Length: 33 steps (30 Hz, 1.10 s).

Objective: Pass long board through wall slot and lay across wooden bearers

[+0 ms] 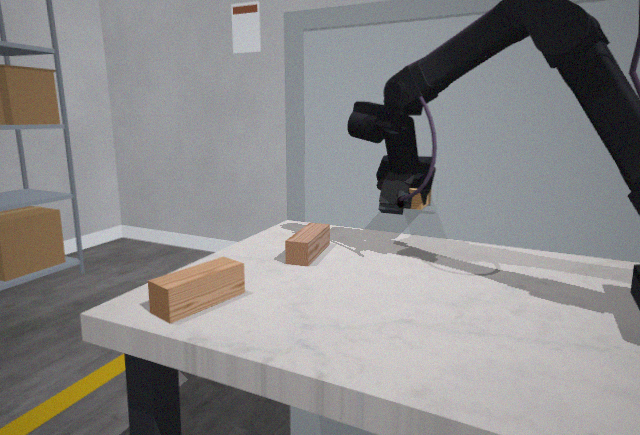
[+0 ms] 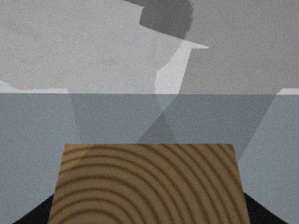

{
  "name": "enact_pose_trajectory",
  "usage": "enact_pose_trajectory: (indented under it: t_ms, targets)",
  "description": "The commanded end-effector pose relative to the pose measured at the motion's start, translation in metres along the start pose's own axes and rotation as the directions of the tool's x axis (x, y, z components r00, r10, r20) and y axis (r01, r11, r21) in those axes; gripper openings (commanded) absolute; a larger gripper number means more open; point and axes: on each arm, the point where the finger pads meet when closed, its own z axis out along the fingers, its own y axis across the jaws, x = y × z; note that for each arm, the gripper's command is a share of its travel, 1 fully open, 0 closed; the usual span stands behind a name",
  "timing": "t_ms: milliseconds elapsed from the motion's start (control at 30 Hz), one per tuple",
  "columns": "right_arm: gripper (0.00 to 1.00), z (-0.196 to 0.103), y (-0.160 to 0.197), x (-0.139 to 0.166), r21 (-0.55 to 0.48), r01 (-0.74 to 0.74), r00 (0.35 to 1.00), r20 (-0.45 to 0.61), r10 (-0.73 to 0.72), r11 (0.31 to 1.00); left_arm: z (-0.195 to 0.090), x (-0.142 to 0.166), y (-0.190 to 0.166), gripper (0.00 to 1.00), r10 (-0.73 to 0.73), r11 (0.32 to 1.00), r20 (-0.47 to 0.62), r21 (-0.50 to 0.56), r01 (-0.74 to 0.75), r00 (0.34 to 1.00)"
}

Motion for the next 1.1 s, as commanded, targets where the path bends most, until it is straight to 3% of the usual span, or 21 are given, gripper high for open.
enact_pose_trajectory:
  t_ms: [0, 333, 433, 600, 700, 800, 833, 933, 1067]
  targets:
    - [0.77, 0.001, 0.001, -0.02, 0.019, 0.034, 0.998, 0.045, -0.035, 0.999, -0.032, 0.042, -0.017, 0.0, 0.086, 0.992, -0.089, 0.102, -0.077, 0.992]
    - [0.77, 0.011, -0.001, -0.018, 0.009, 0.028, 0.999, 0.042, -0.028, 1.0, -0.032, 0.042, -0.017, 0.0, 0.086, 0.992, -0.089, 0.102, -0.077, 0.992]
    - [0.77, 0.024, -0.003, 0.0, 0.011, 0.006, 1.0, -0.008, -0.006, 1.0, -0.032, 0.042, -0.017, 0.0, 0.086, 0.992, -0.089, 0.102, -0.077, 0.992]
    - [0.77, 0.008, -0.011, -0.03, 0.063, 0.071, 0.997, 0.031, -0.073, 0.996, -0.032, 0.042, -0.017, 0.0, 0.086, 0.992, -0.089, 0.102, -0.077, 0.992]
    - [0.77, 0.034, 0.004, 0.003, -0.005, -0.006, 1.0, -0.003, 0.006, 1.0, -0.032, 0.042, -0.017, 0.0, 0.086, 0.992, -0.089, 0.102, -0.077, 0.992]
    - [0.77, 0.029, 0.004, -0.006, 0.011, 0.012, 1.0, 0.007, -0.012, 1.0, -0.032, 0.042, -0.017, 0.0, 0.086, 0.992, -0.089, 0.102, -0.077, 0.992]
    - [0.77, 0.019, -0.001, -0.022, 0.022, 0.035, 0.999, 0.029, -0.036, 0.999, -0.032, 0.042, -0.017, 0.0, 0.086, 0.992, -0.089, 0.102, -0.077, 0.992]
    - [0.77, 0.022, -0.008, -0.019, 0.045, 0.044, 0.999, 0.023, -0.045, 0.998, -0.032, 0.042, -0.017, 0.0, 0.086, 0.992, -0.089, 0.102, -0.077, 0.992]
    - [0.77, 0.042, 0.0, -0.002, 0.003, 0.005, 1.0, 0.008, -0.005, 1.0, -0.032, 0.042, -0.017, 0.0, 0.086, 0.992, -0.089, 0.102, -0.077, 0.992]
